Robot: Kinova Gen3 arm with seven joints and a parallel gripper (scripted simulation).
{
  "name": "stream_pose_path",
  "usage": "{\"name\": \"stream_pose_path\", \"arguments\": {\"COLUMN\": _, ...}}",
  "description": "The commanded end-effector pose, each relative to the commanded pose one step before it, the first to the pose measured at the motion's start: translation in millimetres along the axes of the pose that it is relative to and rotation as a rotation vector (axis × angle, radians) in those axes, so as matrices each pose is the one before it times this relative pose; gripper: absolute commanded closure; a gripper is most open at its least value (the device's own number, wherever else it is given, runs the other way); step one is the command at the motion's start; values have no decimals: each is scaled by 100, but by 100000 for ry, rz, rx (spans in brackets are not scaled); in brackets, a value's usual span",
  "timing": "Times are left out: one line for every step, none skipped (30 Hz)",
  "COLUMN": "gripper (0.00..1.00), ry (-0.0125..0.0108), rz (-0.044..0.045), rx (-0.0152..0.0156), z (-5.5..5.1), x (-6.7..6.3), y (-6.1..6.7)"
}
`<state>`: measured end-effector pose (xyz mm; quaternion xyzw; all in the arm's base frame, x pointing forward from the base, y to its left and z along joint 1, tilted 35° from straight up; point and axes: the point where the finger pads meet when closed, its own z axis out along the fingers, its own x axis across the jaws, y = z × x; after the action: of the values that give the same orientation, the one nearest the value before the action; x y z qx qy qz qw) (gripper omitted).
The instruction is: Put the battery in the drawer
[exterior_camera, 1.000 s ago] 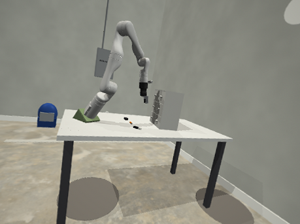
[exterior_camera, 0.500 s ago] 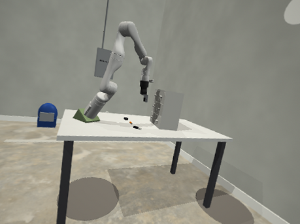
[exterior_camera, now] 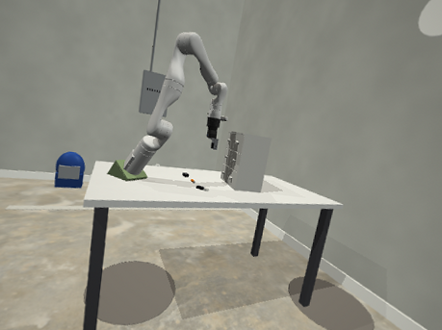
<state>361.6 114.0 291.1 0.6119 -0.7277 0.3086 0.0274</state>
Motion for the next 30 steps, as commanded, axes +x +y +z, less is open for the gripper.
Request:
{"name": "stream_pose_path", "arguments": {"gripper": 0, "ry": -132, "rz": 240, "rx": -415, "z": -82, "x": 5, "y": -93}}
{"name": "stream_pose_path", "arguments": {"gripper": 0, "ry": -4, "rz": -3, "rx": -191, "z": -23, "x": -1, "y": 15}}
{"name": "stream_pose_path", "arguments": {"gripper": 0, "ry": -4, "rz": -3, "rx": -175, "z": -21, "x": -1, "y": 14}}
{"name": "stream_pose_path", "arguments": {"gripper": 0, "ry": -4, "rz": -3, "rx": -159, "z": -19, "x": -1, "y": 13}}
{"name": "stream_pose_path", "arguments": {"gripper": 0, "ry": -4, "rz": -3, "rx": -144, "z": -17, "x": -1, "y": 12}}
{"name": "stream_pose_path", "arguments": {"gripper": 0, "ry": -4, "rz": -3, "rx": -129, "z": -15, "x": -1, "y": 11}}
{"name": "stream_pose_path", "arguments": {"gripper": 0, "ry": -4, "rz": -3, "rx": -115, "z": -14, "x": -1, "y": 10}}
{"name": "stream_pose_path", "arguments": {"gripper": 0, "ry": -4, "rz": -3, "rx": -102, "z": -12, "x": -1, "y": 8}}
{"name": "stream_pose_path", "arguments": {"gripper": 0, "ry": -3, "rz": -2, "rx": -89, "z": -11, "x": -1, "y": 7}}
{"name": "stream_pose_path", "arguments": {"gripper": 0, "ry": -3, "rz": -2, "rx": -77, "z": -9, "x": -1, "y": 6}}
{"name": "stream_pose_path", "arguments": {"gripper": 0, "ry": -3, "rz": -2, "rx": -66, "z": -8, "x": -1, "y": 6}}
{"name": "stream_pose_path", "arguments": {"gripper": 0, "ry": 0, "rz": 0, "rx": 0, "z": 0, "x": 0, "y": 0}}
{"name": "stream_pose_path", "arguments": {"gripper": 0, "ry": 0, "rz": 0, "rx": 0, "z": 0, "x": 0, "y": 0}}
{"name": "stream_pose_path", "arguments": {"gripper": 0, "ry": -2, "rz": -2, "rx": -55, "z": -7, "x": 0, "y": 5}}
{"name": "stream_pose_path", "arguments": {"gripper": 0, "ry": -2, "rz": -1, "rx": -46, "z": -6, "x": 0, "y": 4}}
{"name": "stream_pose_path", "arguments": {"gripper": 0, "ry": -2, "rz": -1, "rx": -37, "z": -4, "x": 0, "y": 3}}
{"name": "stream_pose_path", "arguments": {"gripper": 0, "ry": -1, "rz": -1, "rx": -29, "z": -4, "x": 0, "y": 2}}
{"name": "stream_pose_path", "arguments": {"gripper": 0, "ry": -1, "rz": -1, "rx": -22, "z": -3, "x": 0, "y": 2}}
{"name": "stream_pose_path", "arguments": {"gripper": 0, "ry": -1, "rz": -1, "rx": -16, "z": -2, "x": 0, "y": 1}}
{"name": "stream_pose_path", "arguments": {"gripper": 0, "ry": 0, "rz": 0, "rx": -11, "z": -1, "x": 0, "y": 1}}
{"name": "stream_pose_path", "arguments": {"gripper": 0, "ry": 0, "rz": 0, "rx": -7, "z": -1, "x": 0, "y": 1}}
{"name": "stream_pose_path", "arguments": {"gripper": 0, "ry": 0, "rz": 0, "rx": -3, "z": 0, "x": 0, "y": 0}}
{"name": "stream_pose_path", "arguments": {"gripper": 0, "ry": 0, "rz": 0, "rx": -1, "z": 0, "x": 0, "y": 0}}
{"name": "stream_pose_path", "arguments": {"gripper": 0, "ry": 0, "rz": 0, "rx": 0, "z": 0, "x": 0, "y": 0}}
{"name": "stream_pose_path", "arguments": {"gripper": 0, "ry": 0, "rz": 0, "rx": 0, "z": 0, "x": 0, "y": 0}}
{"name": "stream_pose_path", "arguments": {"gripper": 0, "ry": 0, "rz": 0, "rx": 0, "z": 0, "x": 0, "y": 0}}
{"name": "stream_pose_path", "arguments": {"gripper": 0, "ry": 0, "rz": 0, "rx": 0, "z": 0, "x": 0, "y": 0}}
{"name": "stream_pose_path", "arguments": {"gripper": 0, "ry": 0, "rz": 0, "rx": 0, "z": 0, "x": 0, "y": 0}}
{"name": "stream_pose_path", "arguments": {"gripper": 0, "ry": 0, "rz": 0, "rx": 0, "z": 0, "x": 0, "y": 0}}
{"name": "stream_pose_path", "arguments": {"gripper": 0, "ry": 0, "rz": 0, "rx": 0, "z": 0, "x": 0, "y": 0}}
